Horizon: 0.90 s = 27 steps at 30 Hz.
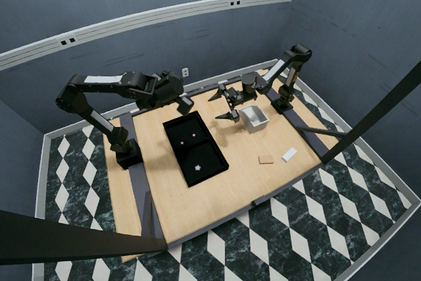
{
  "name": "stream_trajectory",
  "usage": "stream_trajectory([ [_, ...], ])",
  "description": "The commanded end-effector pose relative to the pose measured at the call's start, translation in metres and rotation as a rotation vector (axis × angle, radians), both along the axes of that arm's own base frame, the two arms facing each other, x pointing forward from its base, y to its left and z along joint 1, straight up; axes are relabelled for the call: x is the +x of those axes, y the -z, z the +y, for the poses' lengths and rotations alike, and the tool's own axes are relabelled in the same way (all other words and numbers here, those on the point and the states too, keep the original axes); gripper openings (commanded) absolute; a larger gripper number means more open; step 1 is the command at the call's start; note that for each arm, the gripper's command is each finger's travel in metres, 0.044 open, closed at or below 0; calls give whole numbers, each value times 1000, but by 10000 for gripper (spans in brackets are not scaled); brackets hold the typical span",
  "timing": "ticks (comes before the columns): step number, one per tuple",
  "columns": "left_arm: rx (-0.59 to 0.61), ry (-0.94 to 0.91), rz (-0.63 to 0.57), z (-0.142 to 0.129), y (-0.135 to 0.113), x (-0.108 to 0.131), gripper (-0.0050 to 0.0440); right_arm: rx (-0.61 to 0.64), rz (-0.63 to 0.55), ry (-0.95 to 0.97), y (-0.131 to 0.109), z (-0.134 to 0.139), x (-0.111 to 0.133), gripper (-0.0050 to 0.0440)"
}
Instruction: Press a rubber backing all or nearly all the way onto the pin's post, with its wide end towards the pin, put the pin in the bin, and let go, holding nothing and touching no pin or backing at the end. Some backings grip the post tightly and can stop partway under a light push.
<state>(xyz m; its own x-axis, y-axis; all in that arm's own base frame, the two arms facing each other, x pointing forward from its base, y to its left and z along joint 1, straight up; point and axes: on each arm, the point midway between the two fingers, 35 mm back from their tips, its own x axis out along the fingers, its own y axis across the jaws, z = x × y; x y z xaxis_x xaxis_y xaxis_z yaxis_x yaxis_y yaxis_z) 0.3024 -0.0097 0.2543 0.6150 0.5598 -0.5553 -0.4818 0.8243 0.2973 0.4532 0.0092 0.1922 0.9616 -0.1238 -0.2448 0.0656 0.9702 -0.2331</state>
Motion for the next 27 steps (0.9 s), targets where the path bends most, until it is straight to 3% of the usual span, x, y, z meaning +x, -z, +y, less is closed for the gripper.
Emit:
stream_trajectory([
  [1, -7, 0, -17, 0, -6, 0, 440, 2, -27, 0, -12, 0, 0, 440],
  [19, -7, 0, -17, 0, -6, 0, 440, 2, -27, 0, -12, 0, 0, 440],
  [24, -32, 91, 41, -15, 13, -7, 440, 29, -22, -35, -32, 10, 1, 440],
  [27, -73, 225, 129, -38, 40, -13, 440, 60, 17, -77, -49, 22, -1, 440],
])
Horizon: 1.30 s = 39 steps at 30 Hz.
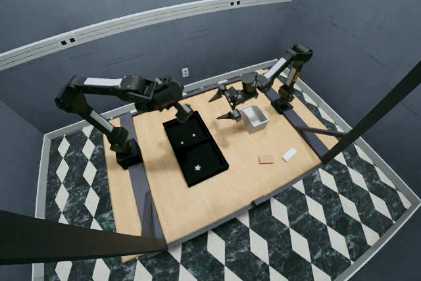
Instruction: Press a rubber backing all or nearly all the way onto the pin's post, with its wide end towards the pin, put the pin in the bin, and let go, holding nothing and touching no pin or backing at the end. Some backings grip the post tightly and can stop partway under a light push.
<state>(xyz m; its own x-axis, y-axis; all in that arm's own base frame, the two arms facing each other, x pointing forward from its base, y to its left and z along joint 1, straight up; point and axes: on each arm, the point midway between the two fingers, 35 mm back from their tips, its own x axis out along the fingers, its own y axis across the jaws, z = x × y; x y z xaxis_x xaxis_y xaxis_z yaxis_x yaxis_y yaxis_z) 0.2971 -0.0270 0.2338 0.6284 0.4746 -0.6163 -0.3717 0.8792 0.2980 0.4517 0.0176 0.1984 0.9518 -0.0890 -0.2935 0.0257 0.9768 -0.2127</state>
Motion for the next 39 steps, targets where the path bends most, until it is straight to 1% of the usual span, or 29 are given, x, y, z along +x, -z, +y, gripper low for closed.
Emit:
stream_trajectory([
  [1, -53, 164, 88, -28, 29, -10, 440, 49, -32, -59, -51, 17, -1, 440],
  [5, -93, 319, 206, -56, 65, -16, 440, 87, -15, -104, -77, 29, -7, 440],
  [7, -93, 319, 206, -56, 65, -16, 440, 87, -15, -104, -77, 29, -7, 440],
  [8, -107, 363, 235, -63, 74, -18, 440, 95, 20, -115, -77, 32, -11, 440],
  [11, -149, 504, 326, -87, 103, -23, 440, 130, 21, -156, -104, 43, -20, 440],
  [15, -196, 656, 423, -114, 135, -29, 440, 167, 46, -198, -127, 53, -36, 440],
  [17, -215, 717, 462, -124, 147, -32, 440, 180, 68, -214, -134, 57, -43, 440],
  [20, -236, 787, 506, -136, 162, -34, 440, 193, 121, -226, -135, 60, -55, 440],
  [22, -251, 831, 520, -146, 167, -32, 440, 197, 171, -230, -130, 61, -61, 440],
  [24, -251, 831, 520, -146, 167, -32, 440, 197, 171, -230, -130, 61, -61, 440],
  [26, -260, 857, 537, -150, 172, -33, 440, 196, 230, -224, -119, 60, -66, 440],
  [29, -263, 867, 546, -152, 175, -33, 440, 194, 238, -225, -118, 60, -68, 440],
  [39, -264, 863, 537, -151, 173, -33, 440, 193, 246, -224, -115, 60, -68, 440],
])
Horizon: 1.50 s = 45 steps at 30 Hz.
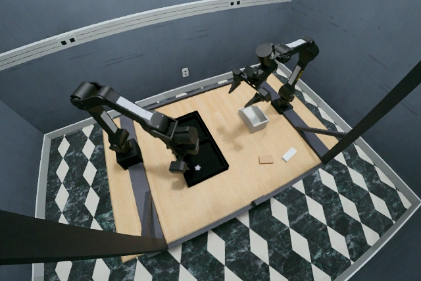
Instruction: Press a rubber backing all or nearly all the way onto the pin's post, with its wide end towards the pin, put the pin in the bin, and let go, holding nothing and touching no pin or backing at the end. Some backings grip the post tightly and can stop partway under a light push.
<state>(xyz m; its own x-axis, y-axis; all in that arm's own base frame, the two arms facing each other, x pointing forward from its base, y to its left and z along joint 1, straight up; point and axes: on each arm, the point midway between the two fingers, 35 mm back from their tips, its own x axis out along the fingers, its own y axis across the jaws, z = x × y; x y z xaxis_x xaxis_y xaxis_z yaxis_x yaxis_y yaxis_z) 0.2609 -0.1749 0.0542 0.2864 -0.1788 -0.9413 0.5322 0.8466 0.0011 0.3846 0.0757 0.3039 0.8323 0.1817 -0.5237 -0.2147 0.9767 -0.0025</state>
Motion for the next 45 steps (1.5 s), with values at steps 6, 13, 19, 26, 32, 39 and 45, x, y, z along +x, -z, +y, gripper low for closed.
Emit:
stream_trajectory([
  [6, -17, -13, -22, 2, -8, 3, 440, 8, -10, 2, -6, 2, 2, 440],
  [13, -9, -196, -19, 57, -6, 7, 440, 18, 24, 213, -4, -3, 2, 440],
  [19, -8, -325, -19, 98, -6, 11, 440, 21, 25, 373, -4, -7, 0, 440],
  [26, -14, -482, -27, 144, -8, 17, 440, 21, 2, 516, -7, -10, -4, 440],
  [32, -11, -522, -20, 156, -6, 19, 440, 20, 0, 526, -7, -10, -5, 440],
  [39, -9, -524, -22, 155, -6, 19, 440, 17, 0, 527, -7, -12, -6, 440],
  [45, -11, -556, -21, 157, -5, 25, 344, 18, 1, 524, -6, -12, -7, 440],
])
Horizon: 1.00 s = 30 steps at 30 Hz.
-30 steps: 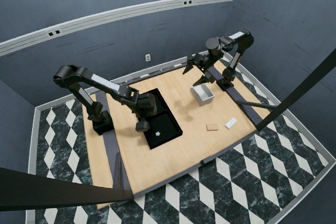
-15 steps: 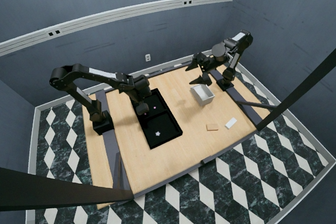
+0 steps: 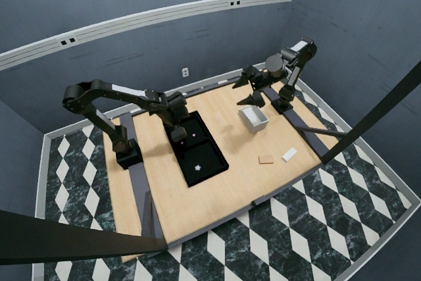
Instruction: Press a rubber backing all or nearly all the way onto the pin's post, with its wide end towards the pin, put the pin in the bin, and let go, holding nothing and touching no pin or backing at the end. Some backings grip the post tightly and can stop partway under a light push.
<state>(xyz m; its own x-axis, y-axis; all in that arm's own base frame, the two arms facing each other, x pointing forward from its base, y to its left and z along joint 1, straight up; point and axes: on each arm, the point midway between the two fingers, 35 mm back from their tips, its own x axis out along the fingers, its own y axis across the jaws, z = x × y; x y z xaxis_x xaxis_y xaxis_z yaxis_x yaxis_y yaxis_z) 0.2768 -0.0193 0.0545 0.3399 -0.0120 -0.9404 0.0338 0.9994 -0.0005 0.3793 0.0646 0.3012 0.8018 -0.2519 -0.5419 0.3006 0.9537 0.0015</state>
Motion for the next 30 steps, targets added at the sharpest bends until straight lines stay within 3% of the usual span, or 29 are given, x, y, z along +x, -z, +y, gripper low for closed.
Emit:
stream_trajectory([
  [1, -6, -43, -15, 1, -4, 9, 320, 8, -23, 2, -9, -1, -2, 440],
  [6, -44, -258, 29, 2, 5, 18, 200, 8, -23, 2, -9, -1, -2, 440],
  [8, -44, -258, 29, 2, 5, 18, 200, 8, -23, 2, -9, -1, -2, 440],
  [11, -72, -419, 59, 4, 12, 26, 130, 8, -23, 2, -9, -1, -2, 440],
  [23, -189, -1030, 183, 12, 38, 55, 130, 8, -23, 2, -9, -1, -2, 440],
  [25, -189, -1030, 183, 12, 38, 55, 130, 8, -23, 2, -9, -1, -2, 440],
  [30, -225, -1231, 222, 16, 46, 64, 130, 8, -23, 2, -9, -1, -2, 440],
])
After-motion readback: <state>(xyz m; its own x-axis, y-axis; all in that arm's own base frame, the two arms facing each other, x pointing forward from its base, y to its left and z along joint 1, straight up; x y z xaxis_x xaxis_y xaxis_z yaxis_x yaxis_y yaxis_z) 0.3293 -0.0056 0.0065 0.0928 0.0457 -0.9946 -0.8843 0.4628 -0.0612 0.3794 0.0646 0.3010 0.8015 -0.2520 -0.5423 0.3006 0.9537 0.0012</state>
